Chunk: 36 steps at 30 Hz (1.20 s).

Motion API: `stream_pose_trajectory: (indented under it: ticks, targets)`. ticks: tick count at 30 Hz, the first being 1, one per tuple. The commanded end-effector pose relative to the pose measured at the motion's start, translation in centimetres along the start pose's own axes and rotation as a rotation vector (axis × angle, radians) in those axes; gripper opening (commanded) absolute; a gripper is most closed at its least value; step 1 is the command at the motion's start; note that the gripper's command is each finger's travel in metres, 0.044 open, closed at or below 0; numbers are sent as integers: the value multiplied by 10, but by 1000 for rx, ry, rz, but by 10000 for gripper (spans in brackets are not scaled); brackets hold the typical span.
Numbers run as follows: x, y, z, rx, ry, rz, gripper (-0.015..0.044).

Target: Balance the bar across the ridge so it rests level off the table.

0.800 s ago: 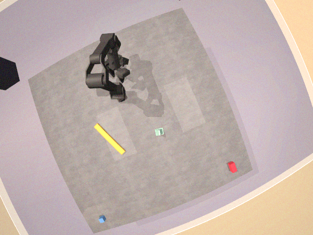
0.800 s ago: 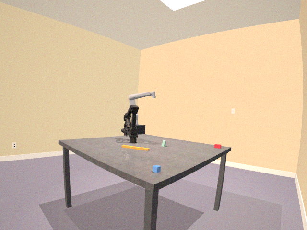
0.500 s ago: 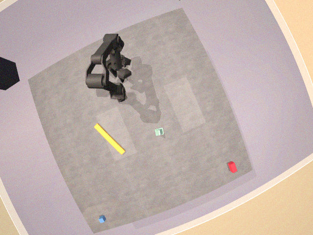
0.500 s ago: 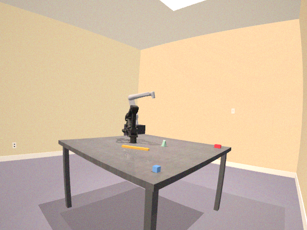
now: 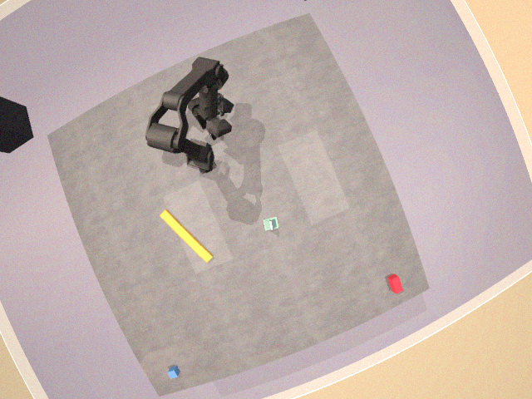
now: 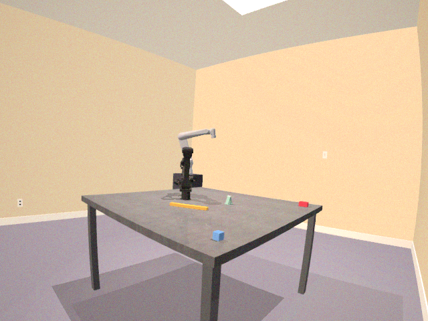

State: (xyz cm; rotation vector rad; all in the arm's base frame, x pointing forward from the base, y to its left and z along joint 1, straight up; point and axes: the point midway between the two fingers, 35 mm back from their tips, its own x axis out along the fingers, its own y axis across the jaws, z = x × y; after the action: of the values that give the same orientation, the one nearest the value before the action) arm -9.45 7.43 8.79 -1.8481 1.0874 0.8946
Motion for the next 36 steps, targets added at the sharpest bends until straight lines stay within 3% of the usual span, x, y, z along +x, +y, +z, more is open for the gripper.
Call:
stream_pose_trajectory:
  ticks: [1, 36]
  targets:
    - [-3, -5, 8, 17, 0, 32, 315]
    - [-6, -66, 53, 224, 7, 287, 315]
